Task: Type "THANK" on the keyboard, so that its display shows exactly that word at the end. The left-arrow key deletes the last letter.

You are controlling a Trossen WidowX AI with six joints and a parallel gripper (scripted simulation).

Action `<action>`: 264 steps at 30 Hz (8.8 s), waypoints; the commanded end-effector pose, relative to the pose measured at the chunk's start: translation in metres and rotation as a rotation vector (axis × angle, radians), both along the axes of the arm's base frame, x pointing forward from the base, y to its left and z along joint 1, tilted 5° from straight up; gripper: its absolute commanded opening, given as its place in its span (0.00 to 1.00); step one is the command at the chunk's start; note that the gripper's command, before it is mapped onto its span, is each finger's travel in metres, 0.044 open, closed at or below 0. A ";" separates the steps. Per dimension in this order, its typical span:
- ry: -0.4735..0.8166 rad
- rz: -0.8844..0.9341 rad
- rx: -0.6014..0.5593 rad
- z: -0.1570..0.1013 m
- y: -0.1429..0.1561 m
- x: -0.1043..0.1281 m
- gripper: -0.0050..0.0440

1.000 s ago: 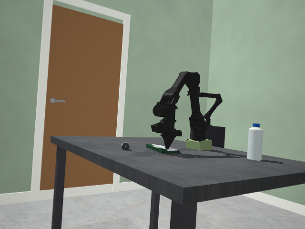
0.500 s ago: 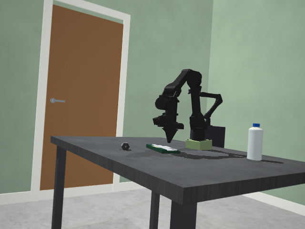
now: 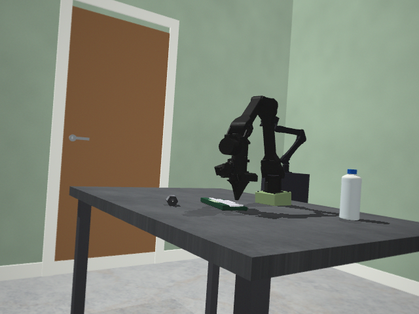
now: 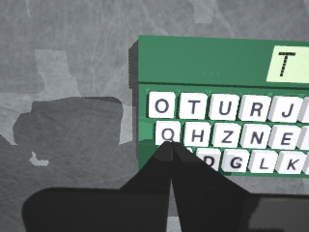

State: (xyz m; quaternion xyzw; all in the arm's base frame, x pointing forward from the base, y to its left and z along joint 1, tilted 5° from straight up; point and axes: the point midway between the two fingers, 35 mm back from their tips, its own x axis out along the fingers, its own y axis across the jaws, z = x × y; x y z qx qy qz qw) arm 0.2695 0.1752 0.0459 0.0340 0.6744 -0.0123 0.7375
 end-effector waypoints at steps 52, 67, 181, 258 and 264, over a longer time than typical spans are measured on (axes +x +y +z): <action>-0.005 -0.001 -0.001 -0.021 0.001 0.003 0.00; -0.021 0.000 0.012 -0.015 0.003 0.006 0.00; -0.005 0.000 -0.001 -0.025 -0.194 0.011 0.00; -0.010 -0.001 0.002 -0.018 -0.018 0.003 0.00; -0.021 0.000 0.011 -0.014 -0.017 0.004 0.00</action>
